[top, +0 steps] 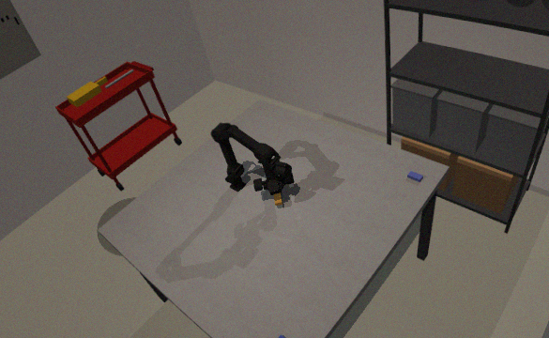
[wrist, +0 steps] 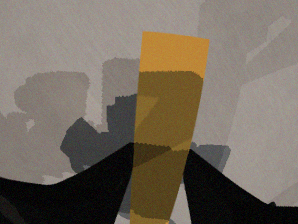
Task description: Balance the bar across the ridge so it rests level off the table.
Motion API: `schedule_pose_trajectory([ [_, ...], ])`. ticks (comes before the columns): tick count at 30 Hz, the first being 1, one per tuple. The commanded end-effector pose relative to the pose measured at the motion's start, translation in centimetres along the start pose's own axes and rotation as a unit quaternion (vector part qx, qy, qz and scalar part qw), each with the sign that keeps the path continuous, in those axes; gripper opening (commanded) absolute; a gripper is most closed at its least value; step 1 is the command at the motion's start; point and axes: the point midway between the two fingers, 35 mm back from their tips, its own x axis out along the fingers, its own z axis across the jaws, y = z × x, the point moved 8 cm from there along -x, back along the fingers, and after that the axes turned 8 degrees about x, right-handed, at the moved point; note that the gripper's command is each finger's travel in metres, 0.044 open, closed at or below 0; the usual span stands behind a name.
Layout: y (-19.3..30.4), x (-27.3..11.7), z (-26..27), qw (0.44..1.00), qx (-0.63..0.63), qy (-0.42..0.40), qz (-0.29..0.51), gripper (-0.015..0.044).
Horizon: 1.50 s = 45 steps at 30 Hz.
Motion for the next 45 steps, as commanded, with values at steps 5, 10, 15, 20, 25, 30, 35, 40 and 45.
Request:
schedule_pose_trajectory([
  [5,0.00,0.00,0.00,1.000,0.000,0.000,0.000,0.0167],
  [10,0.00,0.00,0.00,1.000,0.000,0.000,0.000,0.0168],
  [15,0.00,0.00,0.00,1.000,0.000,0.000,0.000,0.0169],
  [20,0.00,0.00,0.00,1.000,0.000,0.000,0.000,0.0170],
  [25,0.00,0.00,0.00,1.000,0.000,0.000,0.000,0.0171],
  [30,0.00,0.00,0.00,1.000,0.000,0.000,0.000,0.0172],
  [35,0.00,0.00,0.00,1.000,0.000,0.000,0.000,0.0173],
  [40,0.00,0.00,0.00,1.000,0.000,0.000,0.000,0.0185],
  [45,0.00,0.00,0.00,1.000,0.000,0.000,0.000,0.0185],
])
